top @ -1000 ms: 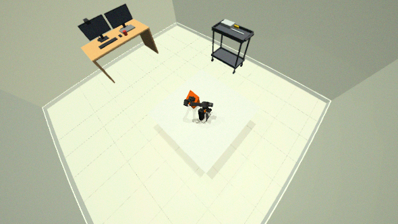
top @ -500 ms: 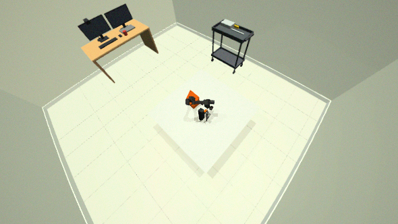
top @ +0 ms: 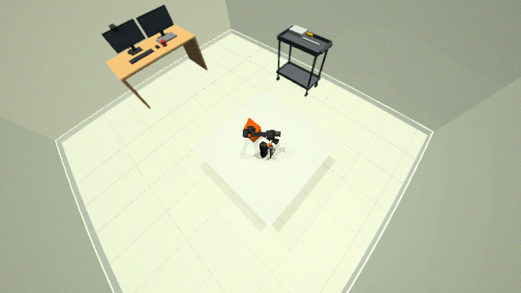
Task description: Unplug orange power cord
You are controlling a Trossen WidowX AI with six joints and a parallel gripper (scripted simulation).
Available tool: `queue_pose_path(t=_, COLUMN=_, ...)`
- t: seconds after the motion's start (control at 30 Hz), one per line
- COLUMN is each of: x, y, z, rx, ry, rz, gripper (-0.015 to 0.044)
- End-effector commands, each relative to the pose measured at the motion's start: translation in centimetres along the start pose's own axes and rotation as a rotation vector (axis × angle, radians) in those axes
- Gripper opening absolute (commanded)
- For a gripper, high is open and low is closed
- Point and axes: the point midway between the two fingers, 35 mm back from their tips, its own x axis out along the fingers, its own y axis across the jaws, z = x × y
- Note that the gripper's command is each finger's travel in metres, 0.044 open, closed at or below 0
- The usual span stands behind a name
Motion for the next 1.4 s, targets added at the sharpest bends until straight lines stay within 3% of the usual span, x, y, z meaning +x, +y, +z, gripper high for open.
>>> queue_pose_path(t=0.0, x=-0.4, y=0.0, z=0.1, rx=0.003, ry=0.004, rz=0.004, gripper=0.0160)
queue_pose_path(t=1.37, x=0.2, y=0.2, z=-4.2, rx=0.003, ry=0.006, rz=0.004, gripper=0.0160)
